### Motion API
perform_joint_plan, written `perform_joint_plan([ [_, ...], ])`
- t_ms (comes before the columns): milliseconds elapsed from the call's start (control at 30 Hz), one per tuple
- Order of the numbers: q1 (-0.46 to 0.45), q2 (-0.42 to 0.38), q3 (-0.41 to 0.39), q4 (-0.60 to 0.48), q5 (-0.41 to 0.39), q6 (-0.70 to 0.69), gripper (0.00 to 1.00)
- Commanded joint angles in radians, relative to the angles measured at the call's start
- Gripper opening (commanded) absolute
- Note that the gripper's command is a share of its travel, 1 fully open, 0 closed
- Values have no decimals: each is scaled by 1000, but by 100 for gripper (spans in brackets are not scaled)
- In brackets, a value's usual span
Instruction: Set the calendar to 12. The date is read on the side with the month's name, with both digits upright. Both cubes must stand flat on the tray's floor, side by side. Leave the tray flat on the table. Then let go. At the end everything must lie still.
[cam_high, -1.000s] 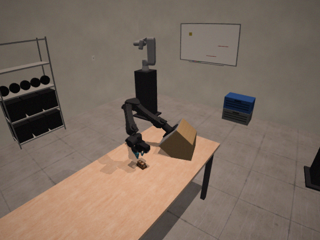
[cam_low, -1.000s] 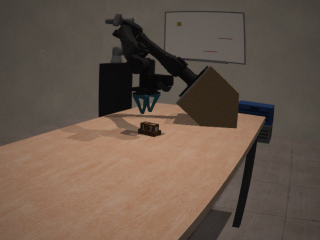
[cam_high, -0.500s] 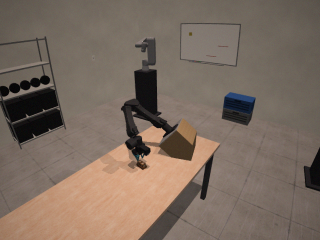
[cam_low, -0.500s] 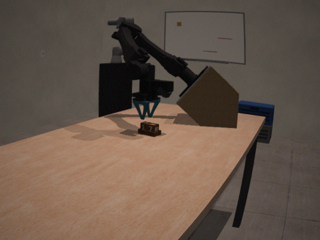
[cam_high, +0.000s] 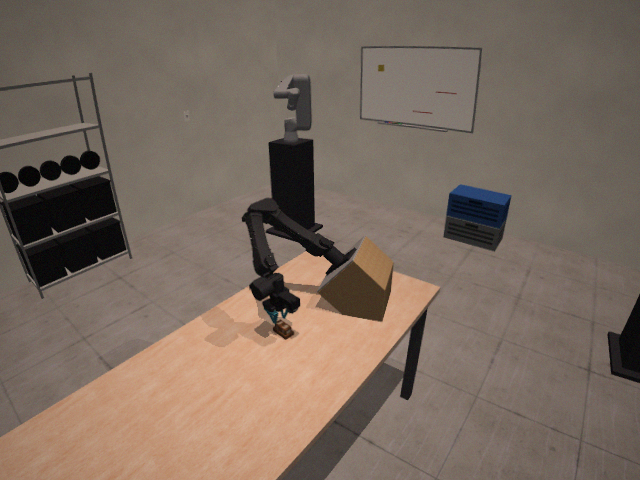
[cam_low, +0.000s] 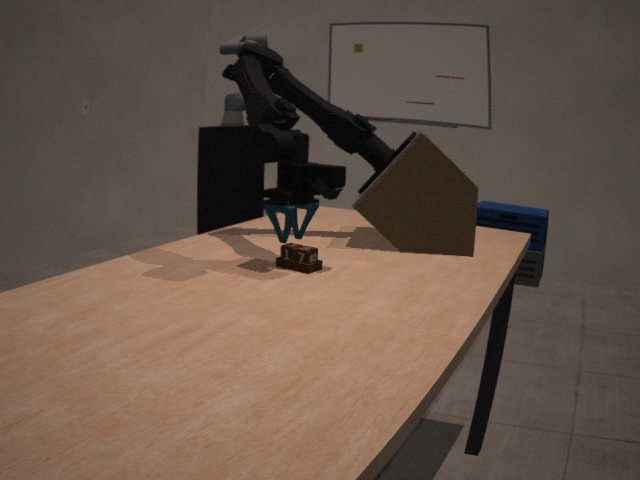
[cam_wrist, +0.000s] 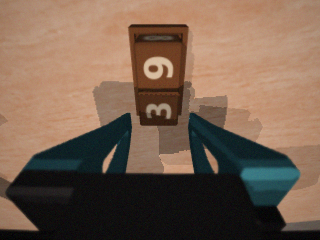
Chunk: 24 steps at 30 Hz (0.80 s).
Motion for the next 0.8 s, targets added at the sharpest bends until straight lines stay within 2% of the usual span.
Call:
perform_joint_plan([
  [0,14,10,-22,15,-14,-11,47],
  [767,13,10,-22,5,-14,-9,47],
])
